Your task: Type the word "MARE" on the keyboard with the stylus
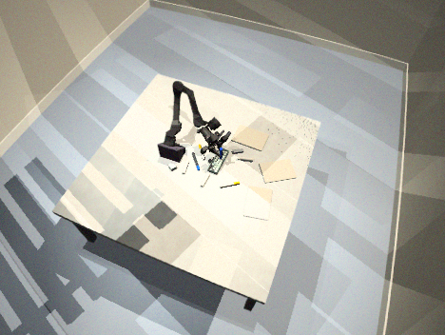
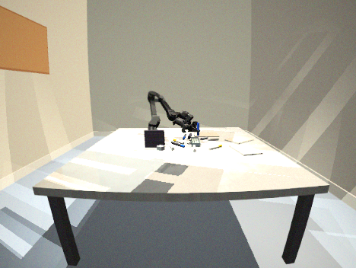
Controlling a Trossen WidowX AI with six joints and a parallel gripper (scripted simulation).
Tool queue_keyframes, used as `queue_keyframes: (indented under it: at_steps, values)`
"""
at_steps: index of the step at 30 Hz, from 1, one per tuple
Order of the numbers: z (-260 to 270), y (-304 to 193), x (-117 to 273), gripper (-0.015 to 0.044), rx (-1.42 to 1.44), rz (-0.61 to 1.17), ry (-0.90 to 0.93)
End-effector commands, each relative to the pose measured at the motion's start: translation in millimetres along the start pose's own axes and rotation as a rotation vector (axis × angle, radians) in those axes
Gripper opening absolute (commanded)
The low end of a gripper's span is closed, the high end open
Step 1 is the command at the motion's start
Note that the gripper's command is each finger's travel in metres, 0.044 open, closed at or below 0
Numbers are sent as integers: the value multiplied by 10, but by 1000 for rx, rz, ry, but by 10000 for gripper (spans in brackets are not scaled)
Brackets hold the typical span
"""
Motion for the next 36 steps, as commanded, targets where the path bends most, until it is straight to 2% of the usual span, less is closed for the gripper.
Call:
queue_keyframes:
  at_steps: [1, 36]
  values:
    - [-18, -31, -14, 79, -3, 2, -7]
    - [-7, -139, -52, 81, -3, 3, -7]
Point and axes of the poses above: the point midway between the two fingers, 35 mm back from their tips, its own x axis back along the fingers, its own z axis across the jaws, y = z × x, the point moved 10 cm from there along x, back along the fingers, and after that the axes turned 7 degrees about x, right-handed, at the moved point
